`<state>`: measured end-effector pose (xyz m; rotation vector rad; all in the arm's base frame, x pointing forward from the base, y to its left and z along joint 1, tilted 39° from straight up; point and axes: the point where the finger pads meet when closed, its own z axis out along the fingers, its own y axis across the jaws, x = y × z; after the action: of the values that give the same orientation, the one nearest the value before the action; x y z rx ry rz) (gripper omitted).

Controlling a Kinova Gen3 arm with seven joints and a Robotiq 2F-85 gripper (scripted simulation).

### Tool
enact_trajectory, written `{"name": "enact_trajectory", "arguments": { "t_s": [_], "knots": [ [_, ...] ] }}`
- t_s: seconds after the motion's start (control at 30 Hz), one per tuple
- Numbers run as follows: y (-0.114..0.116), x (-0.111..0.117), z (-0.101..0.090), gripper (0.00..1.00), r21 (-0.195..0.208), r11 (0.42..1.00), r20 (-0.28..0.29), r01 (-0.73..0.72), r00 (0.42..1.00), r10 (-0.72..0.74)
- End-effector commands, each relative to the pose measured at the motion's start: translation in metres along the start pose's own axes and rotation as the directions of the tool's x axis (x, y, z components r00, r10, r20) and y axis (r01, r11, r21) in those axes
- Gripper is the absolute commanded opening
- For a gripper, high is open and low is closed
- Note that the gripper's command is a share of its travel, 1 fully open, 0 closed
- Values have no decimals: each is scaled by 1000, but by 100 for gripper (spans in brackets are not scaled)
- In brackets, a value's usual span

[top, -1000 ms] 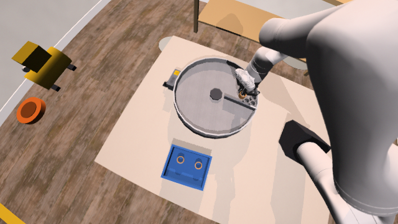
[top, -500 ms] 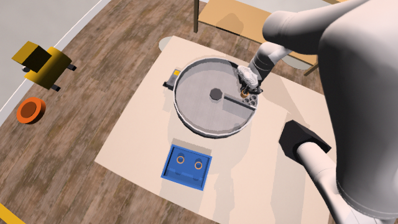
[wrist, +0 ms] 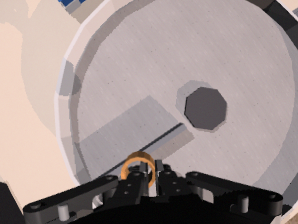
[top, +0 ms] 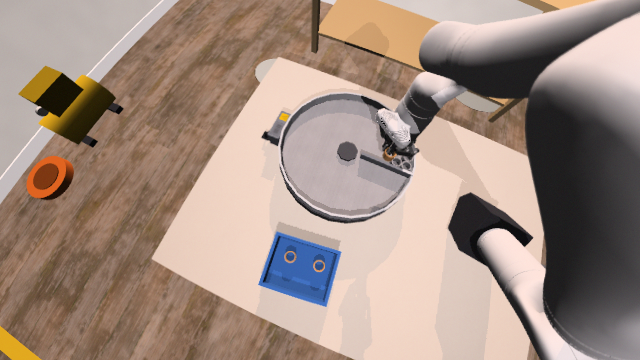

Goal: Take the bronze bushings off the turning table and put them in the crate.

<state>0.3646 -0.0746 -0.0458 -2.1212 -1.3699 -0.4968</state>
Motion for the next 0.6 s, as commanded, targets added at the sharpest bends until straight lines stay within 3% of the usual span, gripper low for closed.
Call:
{"name": "enact_trajectory", "arguments": {
  "t_s": [0.0, 0.4, 0.57],
  "knots": [
    [-9, 35, -3, 0, 1, 1000, 4, 26, 1000, -26],
    [-9, 35, -3, 0, 1, 1000, 4, 26, 1000, -26],
    [-27, 89, -3, 0, 1, 1000, 3, 25, 1000, -25]
  ]
}}
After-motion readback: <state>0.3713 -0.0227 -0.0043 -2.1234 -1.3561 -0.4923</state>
